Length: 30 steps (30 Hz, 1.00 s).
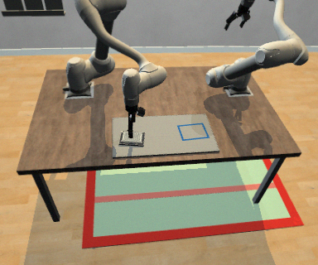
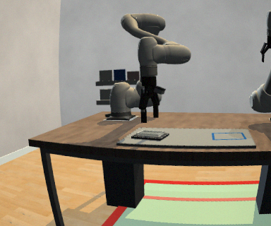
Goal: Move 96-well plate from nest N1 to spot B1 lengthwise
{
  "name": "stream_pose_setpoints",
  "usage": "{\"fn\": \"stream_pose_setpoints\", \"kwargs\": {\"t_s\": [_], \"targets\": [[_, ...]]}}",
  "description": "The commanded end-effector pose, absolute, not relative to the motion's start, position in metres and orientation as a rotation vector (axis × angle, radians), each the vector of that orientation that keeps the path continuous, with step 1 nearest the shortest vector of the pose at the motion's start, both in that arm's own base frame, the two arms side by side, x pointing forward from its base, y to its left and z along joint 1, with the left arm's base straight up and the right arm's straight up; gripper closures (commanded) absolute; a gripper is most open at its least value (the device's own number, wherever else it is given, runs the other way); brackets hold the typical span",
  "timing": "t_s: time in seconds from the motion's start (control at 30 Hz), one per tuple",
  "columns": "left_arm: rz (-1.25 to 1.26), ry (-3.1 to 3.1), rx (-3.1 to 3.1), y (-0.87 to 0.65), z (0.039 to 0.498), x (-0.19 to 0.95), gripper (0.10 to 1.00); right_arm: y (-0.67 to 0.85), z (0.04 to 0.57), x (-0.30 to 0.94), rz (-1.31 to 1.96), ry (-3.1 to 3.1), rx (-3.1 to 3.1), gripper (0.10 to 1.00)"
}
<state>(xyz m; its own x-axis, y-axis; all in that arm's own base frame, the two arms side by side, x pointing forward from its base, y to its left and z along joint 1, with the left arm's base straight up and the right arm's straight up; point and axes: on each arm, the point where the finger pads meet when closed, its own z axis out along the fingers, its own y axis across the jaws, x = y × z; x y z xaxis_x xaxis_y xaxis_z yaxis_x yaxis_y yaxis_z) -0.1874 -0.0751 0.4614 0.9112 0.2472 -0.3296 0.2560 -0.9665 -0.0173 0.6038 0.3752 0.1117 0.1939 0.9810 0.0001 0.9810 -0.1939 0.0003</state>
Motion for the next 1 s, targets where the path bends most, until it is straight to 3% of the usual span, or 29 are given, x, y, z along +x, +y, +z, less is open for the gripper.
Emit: {"fn": "stream_pose_setpoints", "kwargs": {"t_s": [0.0,0.97], "targets": [[-0.521,0.401,3.045,-0.075,0.462,-0.188,0.098,0.376,0.107,0.604,0.002,1.994,2.428,0.098],[-0.521,0.401,3.045,-0.075,0.462,-0.188,0.098,0.376,0.066,0.604,0.002,1.994,2.428,0.098]]}}
